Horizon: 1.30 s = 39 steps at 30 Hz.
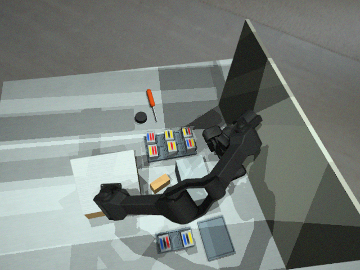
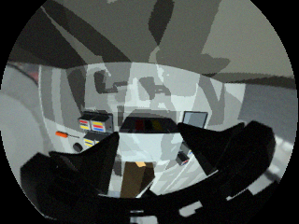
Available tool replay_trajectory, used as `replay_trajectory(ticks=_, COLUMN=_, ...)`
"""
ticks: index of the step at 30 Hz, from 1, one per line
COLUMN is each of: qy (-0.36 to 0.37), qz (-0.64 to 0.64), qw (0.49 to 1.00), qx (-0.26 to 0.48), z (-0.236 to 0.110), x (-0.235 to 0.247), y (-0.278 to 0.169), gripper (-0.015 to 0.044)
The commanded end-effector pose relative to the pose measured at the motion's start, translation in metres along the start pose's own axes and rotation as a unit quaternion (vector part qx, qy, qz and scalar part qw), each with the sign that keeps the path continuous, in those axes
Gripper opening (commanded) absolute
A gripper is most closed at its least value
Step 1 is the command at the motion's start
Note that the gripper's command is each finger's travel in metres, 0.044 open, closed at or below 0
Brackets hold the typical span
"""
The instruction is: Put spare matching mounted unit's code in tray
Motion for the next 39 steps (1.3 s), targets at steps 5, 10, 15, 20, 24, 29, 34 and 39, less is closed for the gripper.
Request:
replay_trajectory(ticks=5, qy=0.011, qz=-0.389, qw=0.921, qx=-0.002, z=-0.003, x=0.124, y=-0.014, gripper=0.044)
replay_trajectory(ticks=10, qy=0.002, qz=-0.587, qw=0.81, qx=-0.001, z=0.004, x=0.19, y=-0.033, gripper=0.044)
replay_trajectory(ticks=15, qy=0.001, qz=-0.616, qw=0.788, qx=0.0, z=0.005, x=0.201, y=-0.037, gripper=0.044)
replay_trajectory(ticks=20, qy=0.001, qz=-0.616, qw=0.788, qx=0.0, z=0.014, x=0.201, y=-0.034, gripper=0.0387)
replay_trajectory(ticks=24, qy=0.0, qz=-0.615, qw=0.788, qx=0.0, z=0.044, x=0.203, y=-0.028, gripper=0.03)
replay_trajectory(ticks=29, qy=0.0, qz=-0.615, qw=0.788, qx=0.0, z=0.045, x=0.203, y=-0.028, gripper=0.03)
replay_trajectory(ticks=34, qy=0.0, qz=-0.615, qw=0.788, qx=0.0, z=0.047, x=0.203, y=-0.028, gripper=0.03)
replay_trajectory(ticks=39, qy=0.0, qz=-0.615, qw=0.788, qx=0.0, z=0.054, x=0.203, y=-0.027, gripper=0.03)
Point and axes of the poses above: the point midway between the two fingers, 35 mm back from their tips, its own z axis out along the fingers, its own x axis across the jaws, y = z × x, the point moved 5 cm from there along -z, back along the fingers, and after that the axes turned 4 degrees about z, right-handed, at the moved point
